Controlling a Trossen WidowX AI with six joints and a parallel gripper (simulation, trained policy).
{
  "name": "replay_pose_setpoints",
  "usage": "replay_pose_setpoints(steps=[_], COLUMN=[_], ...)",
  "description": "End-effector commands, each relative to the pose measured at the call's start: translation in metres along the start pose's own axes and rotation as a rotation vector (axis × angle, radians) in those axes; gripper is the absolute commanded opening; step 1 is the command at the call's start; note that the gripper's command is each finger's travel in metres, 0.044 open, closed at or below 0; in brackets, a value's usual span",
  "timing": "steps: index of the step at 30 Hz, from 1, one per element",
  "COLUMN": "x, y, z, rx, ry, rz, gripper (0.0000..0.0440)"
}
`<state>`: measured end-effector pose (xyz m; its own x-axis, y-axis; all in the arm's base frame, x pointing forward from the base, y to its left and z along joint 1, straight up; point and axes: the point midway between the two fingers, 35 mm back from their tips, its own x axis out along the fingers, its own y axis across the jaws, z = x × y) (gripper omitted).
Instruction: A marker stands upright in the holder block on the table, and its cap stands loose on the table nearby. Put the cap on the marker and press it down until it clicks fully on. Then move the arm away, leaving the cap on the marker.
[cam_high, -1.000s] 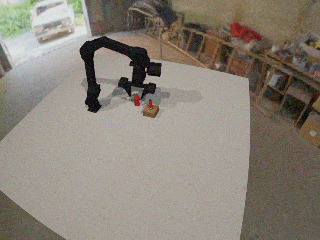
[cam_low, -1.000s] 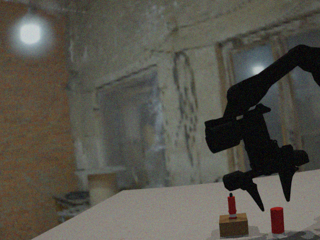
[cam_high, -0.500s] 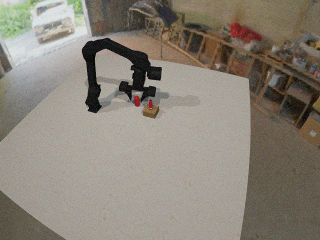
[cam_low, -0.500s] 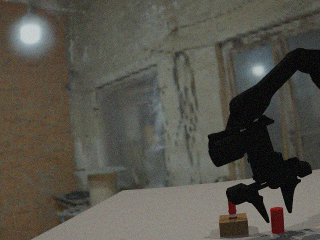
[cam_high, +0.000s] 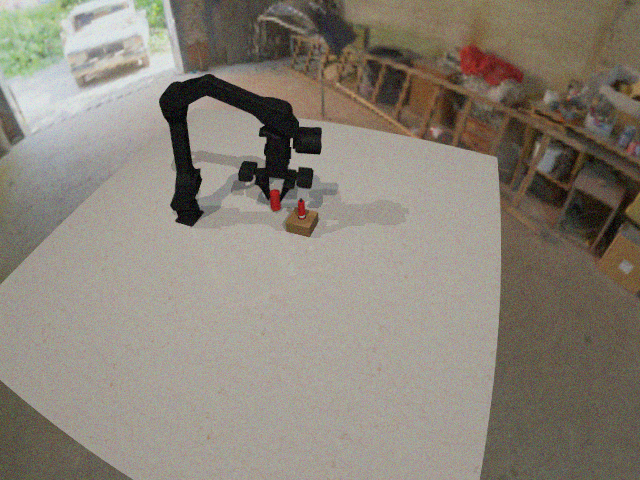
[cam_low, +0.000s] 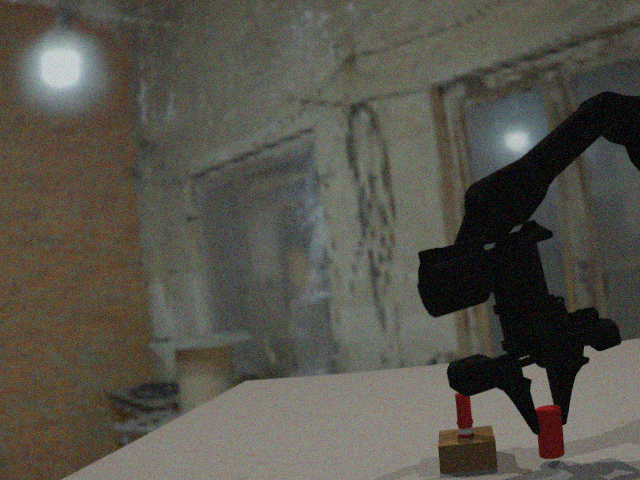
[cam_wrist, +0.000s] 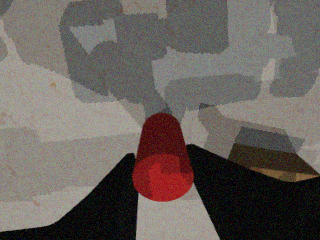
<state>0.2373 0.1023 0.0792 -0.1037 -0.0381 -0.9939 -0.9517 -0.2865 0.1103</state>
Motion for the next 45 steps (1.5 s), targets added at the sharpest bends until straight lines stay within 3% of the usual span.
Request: replay_pose_setpoints(steps=[1, 28, 45], x=[-0.009, -0.092, -0.107], y=[-0.005, -0.046, -0.055], z=[-0.003, -0.026, -0.06], rx=[0.019, 0.178, 0.323], ry=[0.003, -0.035, -0.038], rz=[-0.032, -0.185, -0.155], gripper=[0.0059, 0.003, 0.0018])
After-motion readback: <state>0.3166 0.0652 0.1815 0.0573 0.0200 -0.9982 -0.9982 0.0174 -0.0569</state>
